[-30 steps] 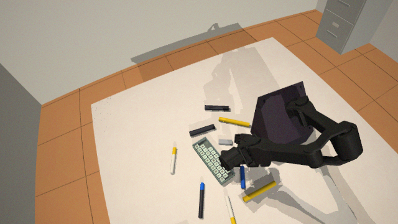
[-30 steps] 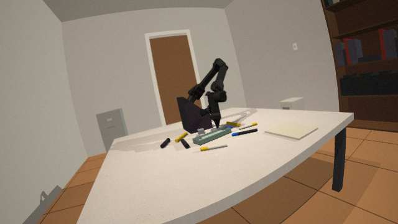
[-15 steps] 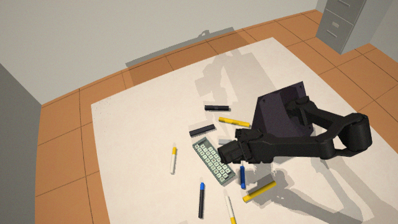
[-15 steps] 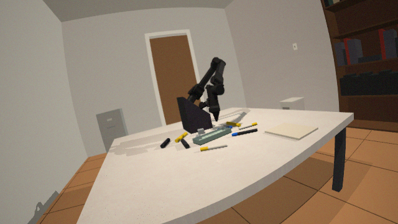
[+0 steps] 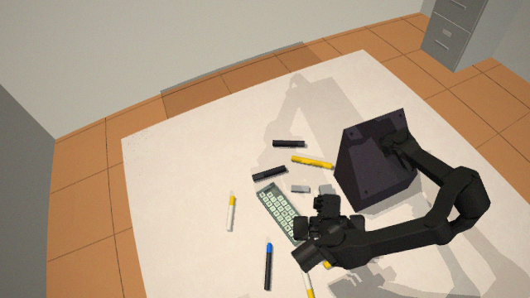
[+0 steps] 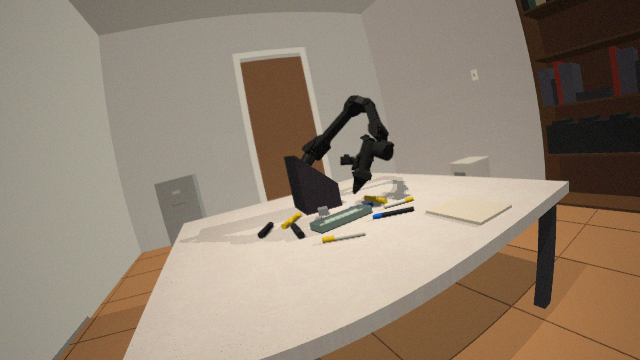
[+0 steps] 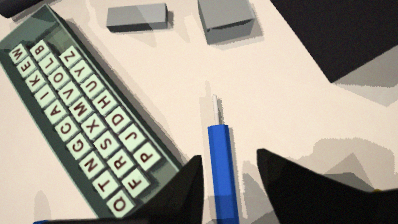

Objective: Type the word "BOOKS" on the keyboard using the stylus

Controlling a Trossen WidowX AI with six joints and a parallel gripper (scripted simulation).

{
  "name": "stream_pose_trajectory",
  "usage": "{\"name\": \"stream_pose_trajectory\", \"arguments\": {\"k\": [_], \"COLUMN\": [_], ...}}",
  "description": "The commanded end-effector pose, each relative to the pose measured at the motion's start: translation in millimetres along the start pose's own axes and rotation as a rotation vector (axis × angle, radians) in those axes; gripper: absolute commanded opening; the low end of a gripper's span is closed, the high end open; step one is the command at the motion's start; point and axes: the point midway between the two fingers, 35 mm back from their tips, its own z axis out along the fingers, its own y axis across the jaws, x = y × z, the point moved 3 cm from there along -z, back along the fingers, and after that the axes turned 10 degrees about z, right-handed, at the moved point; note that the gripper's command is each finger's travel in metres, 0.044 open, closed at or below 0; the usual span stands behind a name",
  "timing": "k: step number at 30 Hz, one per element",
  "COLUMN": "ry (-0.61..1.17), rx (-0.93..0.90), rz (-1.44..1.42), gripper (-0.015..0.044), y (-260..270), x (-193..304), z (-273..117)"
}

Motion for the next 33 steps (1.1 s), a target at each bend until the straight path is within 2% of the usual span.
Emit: {"name": "stream_pose_trajectory", "arguments": {"k": [1,33], "ry": [-0.012,-0.011], "rx": [-0.008,-0.007], "rz": [0.008,0.008], "gripper": [0.0150,0.0150], "y": [2.3,-0.8], "x": [2.3,15.2], "z": [-1.6,23.3]}}
